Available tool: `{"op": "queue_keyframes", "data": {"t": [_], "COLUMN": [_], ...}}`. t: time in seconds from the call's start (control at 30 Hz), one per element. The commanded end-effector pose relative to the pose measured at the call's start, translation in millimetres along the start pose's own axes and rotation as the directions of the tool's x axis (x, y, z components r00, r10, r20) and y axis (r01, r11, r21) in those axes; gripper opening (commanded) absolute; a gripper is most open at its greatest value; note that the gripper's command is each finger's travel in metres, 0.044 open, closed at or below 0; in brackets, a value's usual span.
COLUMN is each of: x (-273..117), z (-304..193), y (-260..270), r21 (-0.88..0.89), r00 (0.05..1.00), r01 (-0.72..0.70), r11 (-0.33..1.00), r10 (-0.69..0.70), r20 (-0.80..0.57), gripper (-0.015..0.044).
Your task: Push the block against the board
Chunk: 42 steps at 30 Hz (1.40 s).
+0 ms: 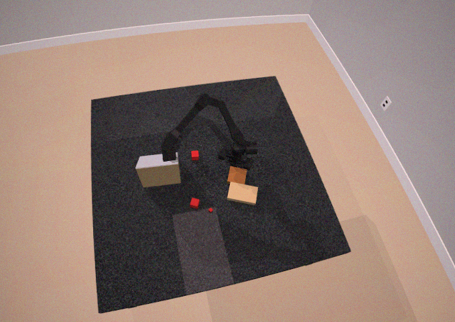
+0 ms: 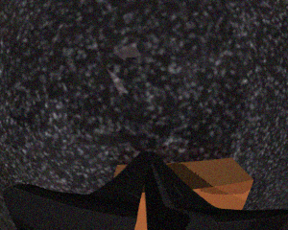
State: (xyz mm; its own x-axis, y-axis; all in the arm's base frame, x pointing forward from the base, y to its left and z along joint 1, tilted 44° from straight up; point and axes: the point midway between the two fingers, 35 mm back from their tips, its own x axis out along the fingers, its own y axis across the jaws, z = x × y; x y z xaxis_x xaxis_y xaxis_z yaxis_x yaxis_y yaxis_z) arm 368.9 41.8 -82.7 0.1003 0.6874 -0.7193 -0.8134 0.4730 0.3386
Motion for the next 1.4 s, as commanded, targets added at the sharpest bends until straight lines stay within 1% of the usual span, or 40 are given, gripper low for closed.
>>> {"op": "queue_keyframes", "data": {"t": [0.0,1.3,1.37], "x": [5,6,-6], "z": [-12,46,41], "y": [3,-1,-2], "r21": [0.012,0.011,0.010], "r00": [1.000,1.000,1.000], "r01": [-0.012,-0.014,-0.013], "r11": [1.000,1.000,1.000], "r10": [0.012,0.014,0.013], "r20": [-0.018,-0.012,-0.015], "gripper": [0.0000,0.0000,0.0000]}}
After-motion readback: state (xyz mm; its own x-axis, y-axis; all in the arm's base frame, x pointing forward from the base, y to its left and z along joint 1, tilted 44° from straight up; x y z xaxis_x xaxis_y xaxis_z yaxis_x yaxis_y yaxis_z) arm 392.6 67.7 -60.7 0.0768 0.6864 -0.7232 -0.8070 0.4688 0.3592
